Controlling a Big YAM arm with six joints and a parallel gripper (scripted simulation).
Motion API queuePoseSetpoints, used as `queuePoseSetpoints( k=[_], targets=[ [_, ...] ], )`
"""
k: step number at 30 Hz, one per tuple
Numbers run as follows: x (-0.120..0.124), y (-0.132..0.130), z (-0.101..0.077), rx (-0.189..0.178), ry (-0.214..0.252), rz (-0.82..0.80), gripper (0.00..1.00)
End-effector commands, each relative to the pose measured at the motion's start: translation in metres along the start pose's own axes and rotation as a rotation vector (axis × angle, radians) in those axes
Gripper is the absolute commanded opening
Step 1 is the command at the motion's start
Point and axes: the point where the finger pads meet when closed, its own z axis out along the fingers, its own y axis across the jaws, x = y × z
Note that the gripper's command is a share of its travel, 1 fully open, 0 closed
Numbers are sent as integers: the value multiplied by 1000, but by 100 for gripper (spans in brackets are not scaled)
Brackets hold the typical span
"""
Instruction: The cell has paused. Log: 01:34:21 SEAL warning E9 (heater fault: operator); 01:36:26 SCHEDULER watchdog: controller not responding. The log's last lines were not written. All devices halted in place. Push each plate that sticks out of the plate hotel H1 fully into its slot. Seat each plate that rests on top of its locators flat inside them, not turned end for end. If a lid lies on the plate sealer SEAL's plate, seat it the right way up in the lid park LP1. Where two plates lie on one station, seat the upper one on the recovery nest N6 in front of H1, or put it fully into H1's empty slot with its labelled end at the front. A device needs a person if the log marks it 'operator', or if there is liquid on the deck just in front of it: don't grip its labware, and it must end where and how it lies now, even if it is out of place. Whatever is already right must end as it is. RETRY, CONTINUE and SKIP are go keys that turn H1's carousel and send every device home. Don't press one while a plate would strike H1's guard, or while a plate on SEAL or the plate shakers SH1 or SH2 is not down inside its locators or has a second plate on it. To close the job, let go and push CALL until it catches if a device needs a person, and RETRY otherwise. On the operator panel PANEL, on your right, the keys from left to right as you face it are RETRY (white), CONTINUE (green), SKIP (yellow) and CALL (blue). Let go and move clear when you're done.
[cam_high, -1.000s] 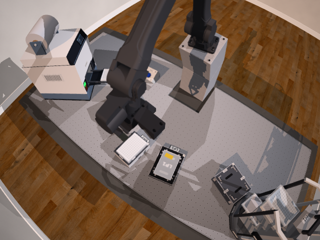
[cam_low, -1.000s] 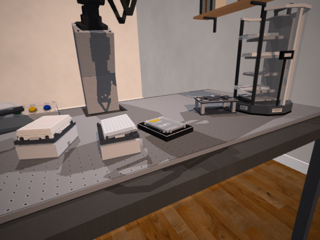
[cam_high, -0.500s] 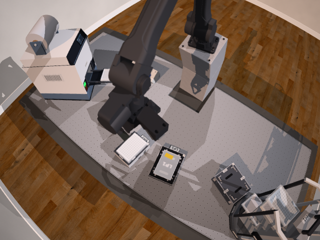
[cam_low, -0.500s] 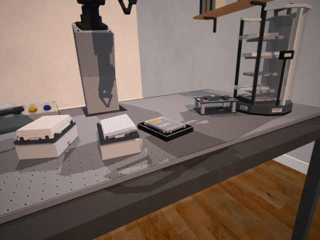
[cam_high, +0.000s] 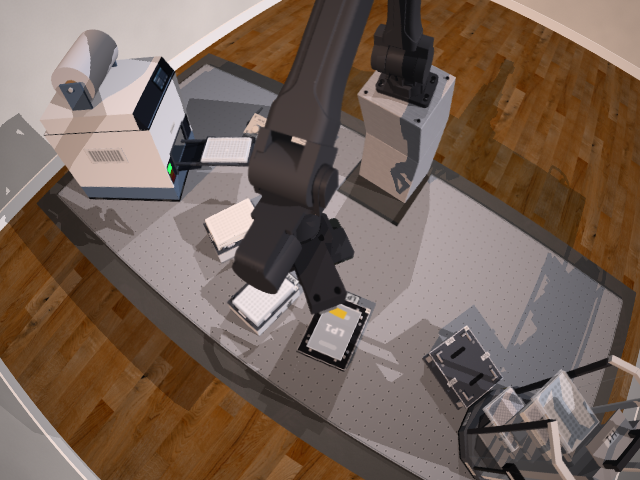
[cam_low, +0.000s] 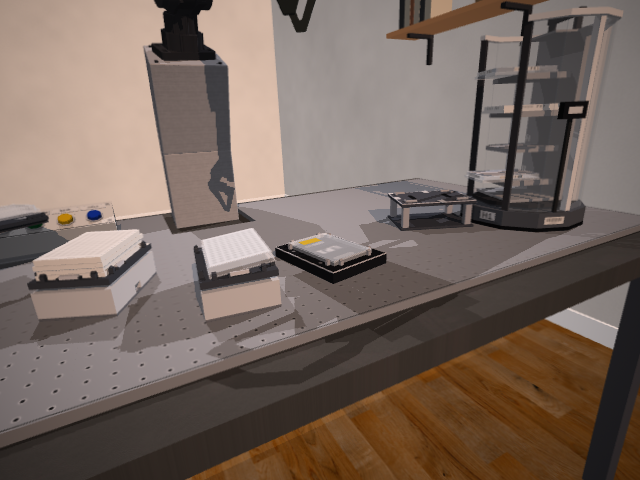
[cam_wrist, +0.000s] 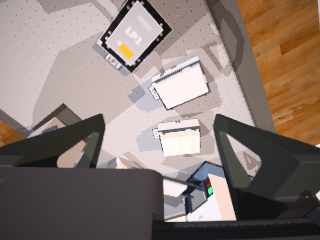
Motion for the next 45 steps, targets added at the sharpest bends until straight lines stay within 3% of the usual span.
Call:
queuePoseSetpoints(
  k=[1, 15, 19, 27, 32, 34, 35, 38, 45],
  targets=[
    [-19, -13, -10, 25, -9, 163, 100],
    [-59, 14, -9, 20, -16, 630, 100],
    [-65, 18, -9, 20, -17, 683, 100],
    [-88, 34, -9, 18, -18, 683, 100],
    [-97, 48, -8, 18, -13, 494, 100],
    [-97, 48, -8, 18, -13, 494, 100],
    [-100, 45, -15, 26, -29, 471, 100],
    [-108, 58, -9, 19, -16, 362, 100],
    [-123, 77, -8, 18, -16, 384, 100]
  ],
)
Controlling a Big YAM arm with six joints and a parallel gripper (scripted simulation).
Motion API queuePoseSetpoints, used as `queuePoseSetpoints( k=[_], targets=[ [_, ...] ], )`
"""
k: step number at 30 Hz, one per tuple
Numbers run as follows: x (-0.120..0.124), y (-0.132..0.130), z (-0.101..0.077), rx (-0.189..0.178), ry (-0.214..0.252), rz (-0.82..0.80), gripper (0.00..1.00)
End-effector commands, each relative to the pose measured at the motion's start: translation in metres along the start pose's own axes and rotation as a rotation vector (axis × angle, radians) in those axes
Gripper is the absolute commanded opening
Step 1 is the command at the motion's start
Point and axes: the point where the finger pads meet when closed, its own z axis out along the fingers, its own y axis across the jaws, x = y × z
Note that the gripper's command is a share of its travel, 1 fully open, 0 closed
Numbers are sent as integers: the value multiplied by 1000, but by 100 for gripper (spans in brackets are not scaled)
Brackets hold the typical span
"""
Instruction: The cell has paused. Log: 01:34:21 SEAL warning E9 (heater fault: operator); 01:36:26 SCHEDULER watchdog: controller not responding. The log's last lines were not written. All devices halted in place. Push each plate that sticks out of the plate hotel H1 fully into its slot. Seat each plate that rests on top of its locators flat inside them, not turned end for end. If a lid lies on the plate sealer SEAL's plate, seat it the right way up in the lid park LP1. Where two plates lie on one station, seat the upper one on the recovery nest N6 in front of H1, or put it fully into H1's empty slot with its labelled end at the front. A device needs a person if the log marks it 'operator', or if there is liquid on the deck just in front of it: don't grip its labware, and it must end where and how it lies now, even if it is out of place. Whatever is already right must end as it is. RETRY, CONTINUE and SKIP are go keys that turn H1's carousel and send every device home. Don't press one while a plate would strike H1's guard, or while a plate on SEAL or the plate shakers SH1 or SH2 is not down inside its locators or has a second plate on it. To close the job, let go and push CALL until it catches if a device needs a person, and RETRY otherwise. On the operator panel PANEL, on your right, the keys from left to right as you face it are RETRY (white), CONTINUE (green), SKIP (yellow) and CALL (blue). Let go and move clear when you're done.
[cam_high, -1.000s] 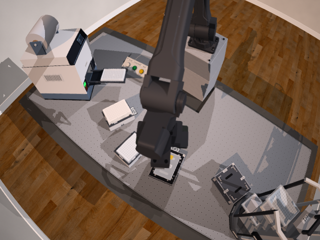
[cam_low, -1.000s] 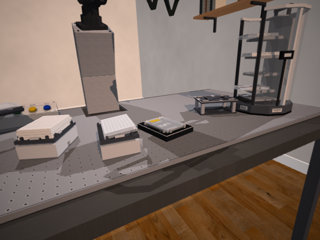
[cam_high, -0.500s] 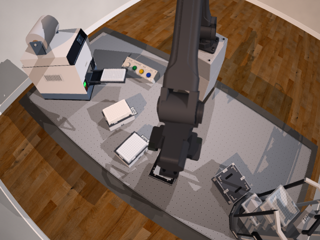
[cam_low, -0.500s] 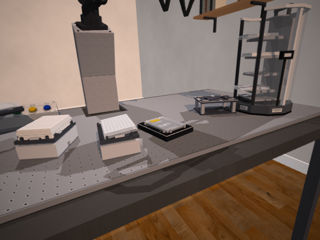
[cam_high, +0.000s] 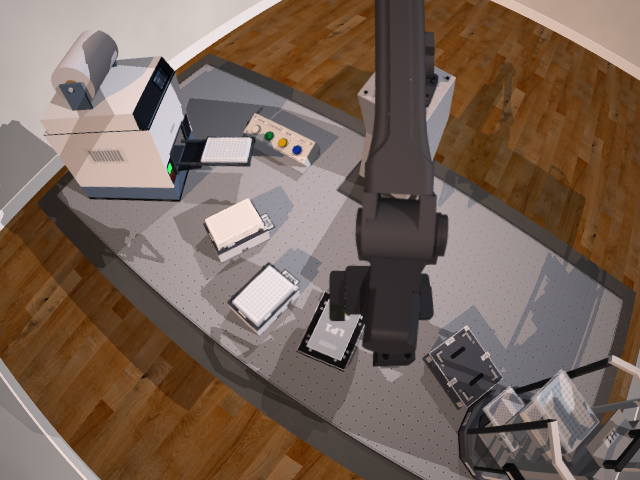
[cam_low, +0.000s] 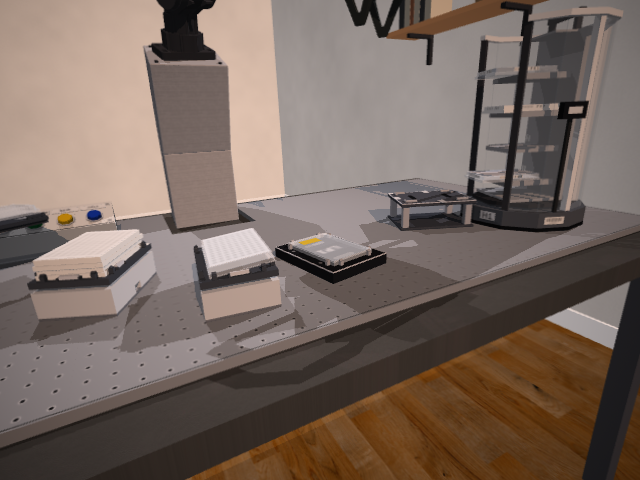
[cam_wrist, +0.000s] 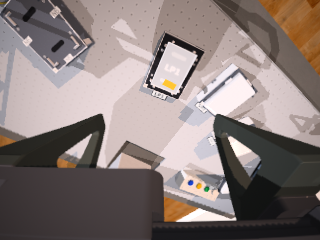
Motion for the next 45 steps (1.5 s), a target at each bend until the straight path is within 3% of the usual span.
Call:
queuePoseSetpoints(
  k=[1, 7, 21, 24, 34, 38, 41, 45],
  targets=[
    [-23, 9, -10, 1, -26, 2, 100],
    [-28, 15, -14, 5, -37, 15, 100],
    [-41, 68, -10, -2, -26, 2, 100],
    [-42, 63, -10, 3, -26, 18, 100],
    [-52, 105, -10, -4, -26, 2, 100],
    [-52, 119, -10, -3, -26, -153, 100],
    [-52, 112, -14, 1, -34, -167, 100],
    [-52, 136, -10, -3, -28, -319, 100]
  ],
)
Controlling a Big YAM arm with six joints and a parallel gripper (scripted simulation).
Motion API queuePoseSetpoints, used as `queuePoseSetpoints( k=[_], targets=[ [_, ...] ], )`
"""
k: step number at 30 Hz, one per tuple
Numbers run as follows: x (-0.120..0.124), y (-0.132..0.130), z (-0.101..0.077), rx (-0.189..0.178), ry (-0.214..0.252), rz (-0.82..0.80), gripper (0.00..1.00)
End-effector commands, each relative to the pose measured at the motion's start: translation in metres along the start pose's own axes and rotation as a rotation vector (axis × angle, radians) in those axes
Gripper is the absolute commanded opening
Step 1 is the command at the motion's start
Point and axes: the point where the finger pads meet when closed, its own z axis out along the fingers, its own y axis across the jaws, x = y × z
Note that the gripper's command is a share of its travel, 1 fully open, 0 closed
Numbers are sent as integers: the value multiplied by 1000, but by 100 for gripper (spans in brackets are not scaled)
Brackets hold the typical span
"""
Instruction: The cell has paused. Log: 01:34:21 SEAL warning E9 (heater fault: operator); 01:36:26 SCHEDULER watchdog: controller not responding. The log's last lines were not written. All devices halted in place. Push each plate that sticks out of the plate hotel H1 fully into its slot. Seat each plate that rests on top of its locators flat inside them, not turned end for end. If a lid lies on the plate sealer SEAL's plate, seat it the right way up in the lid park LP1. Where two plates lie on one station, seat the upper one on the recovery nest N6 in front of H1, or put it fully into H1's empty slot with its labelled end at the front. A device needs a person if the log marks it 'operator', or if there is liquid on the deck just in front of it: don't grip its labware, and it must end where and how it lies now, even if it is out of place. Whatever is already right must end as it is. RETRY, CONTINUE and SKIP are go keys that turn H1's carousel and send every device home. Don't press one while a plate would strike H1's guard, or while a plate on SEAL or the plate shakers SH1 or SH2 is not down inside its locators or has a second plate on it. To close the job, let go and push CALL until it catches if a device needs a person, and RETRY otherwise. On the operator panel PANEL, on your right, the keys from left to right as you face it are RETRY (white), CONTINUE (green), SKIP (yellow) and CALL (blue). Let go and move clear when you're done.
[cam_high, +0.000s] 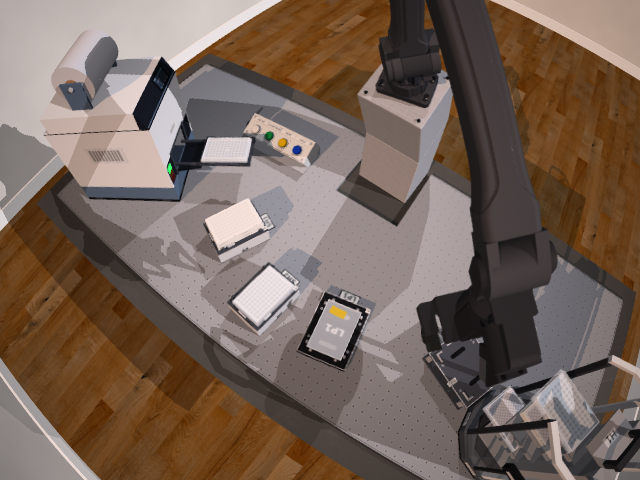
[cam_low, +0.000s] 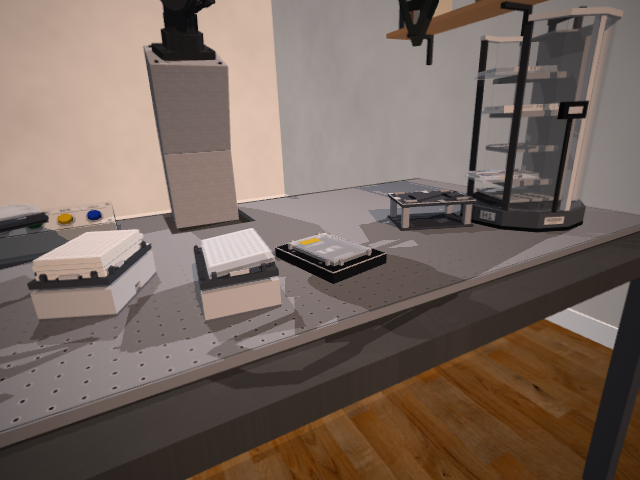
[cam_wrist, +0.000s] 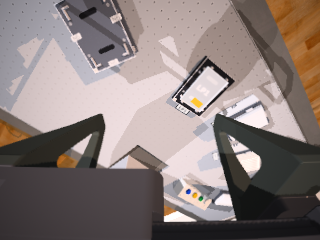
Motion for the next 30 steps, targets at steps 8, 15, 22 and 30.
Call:
queuePoseSetpoints(
  k=[8, 15, 22, 30],
  targets=[
    [-26, 37, -9, -3, -24, -98, 100],
    [-29, 54, -9, -4, -24, -98, 100],
    [-34, 78, -10, -5, -25, -98, 100],
    [-38, 83, -7, 1, -19, -69, 100]
  ],
)
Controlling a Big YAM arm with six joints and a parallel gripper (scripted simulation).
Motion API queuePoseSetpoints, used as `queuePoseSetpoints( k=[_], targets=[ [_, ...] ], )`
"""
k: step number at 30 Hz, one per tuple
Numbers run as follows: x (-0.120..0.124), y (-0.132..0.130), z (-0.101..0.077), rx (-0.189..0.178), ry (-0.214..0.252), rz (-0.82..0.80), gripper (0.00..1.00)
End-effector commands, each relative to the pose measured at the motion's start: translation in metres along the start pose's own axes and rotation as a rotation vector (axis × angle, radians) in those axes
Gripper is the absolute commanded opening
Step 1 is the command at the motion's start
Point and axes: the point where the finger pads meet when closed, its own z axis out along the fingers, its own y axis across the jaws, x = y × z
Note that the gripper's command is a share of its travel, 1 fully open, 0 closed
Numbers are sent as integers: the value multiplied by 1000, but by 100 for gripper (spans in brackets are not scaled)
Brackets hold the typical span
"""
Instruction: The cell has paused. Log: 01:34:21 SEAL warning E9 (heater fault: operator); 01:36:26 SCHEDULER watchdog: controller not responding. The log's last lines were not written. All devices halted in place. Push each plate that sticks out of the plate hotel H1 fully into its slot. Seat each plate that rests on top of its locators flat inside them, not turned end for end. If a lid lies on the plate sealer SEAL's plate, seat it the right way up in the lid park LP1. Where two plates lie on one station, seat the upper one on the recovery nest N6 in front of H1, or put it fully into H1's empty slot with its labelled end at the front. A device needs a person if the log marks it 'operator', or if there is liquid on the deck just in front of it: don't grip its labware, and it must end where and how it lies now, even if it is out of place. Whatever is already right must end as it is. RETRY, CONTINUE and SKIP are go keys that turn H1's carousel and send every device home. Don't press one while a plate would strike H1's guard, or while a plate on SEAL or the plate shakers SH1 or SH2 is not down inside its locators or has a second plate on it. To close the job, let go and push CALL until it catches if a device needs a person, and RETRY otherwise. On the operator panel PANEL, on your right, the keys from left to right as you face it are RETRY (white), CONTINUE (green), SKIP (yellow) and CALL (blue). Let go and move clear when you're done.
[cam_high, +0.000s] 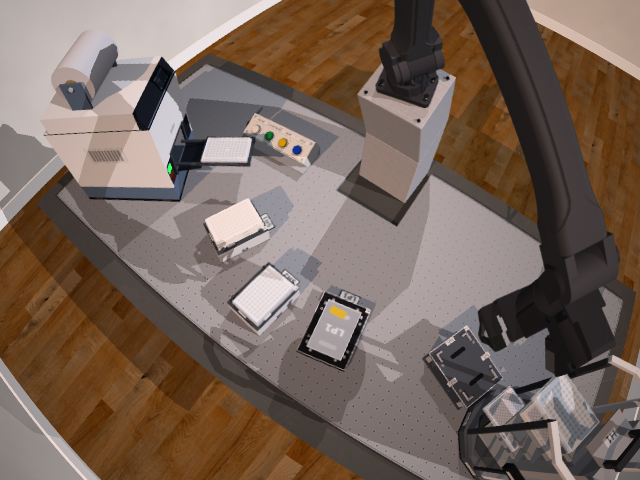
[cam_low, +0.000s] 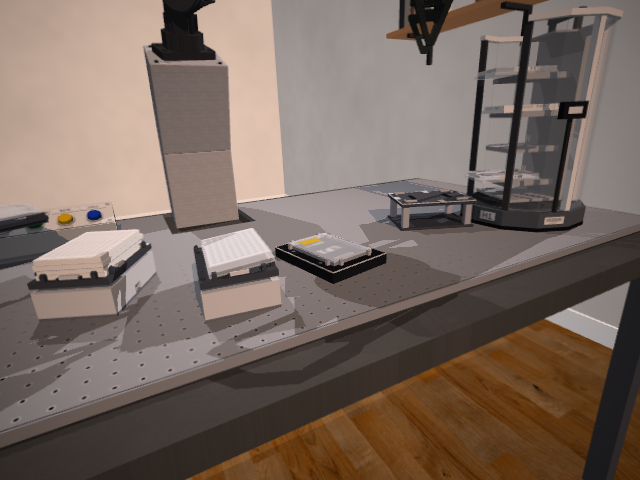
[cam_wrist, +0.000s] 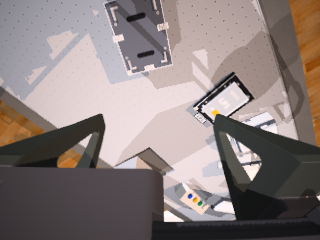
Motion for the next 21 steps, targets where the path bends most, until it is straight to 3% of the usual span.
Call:
queuePoseSetpoints(
  k=[1, 13, 14, 16, 17, 21],
  targets=[
    [-21, -2, -9, 6, -24, 40, 100],
    [-35, 43, -11, 2, -28, 30, 100],
    [-21, 48, -5, -2, -44, 22, 100],
    [-21, 48, -5, -2, -44, 22, 100],
    [-24, 31, -11, 1, -80, 42, 100],
    [-24, 32, -12, -12, -171, 9, 100]
  ],
)
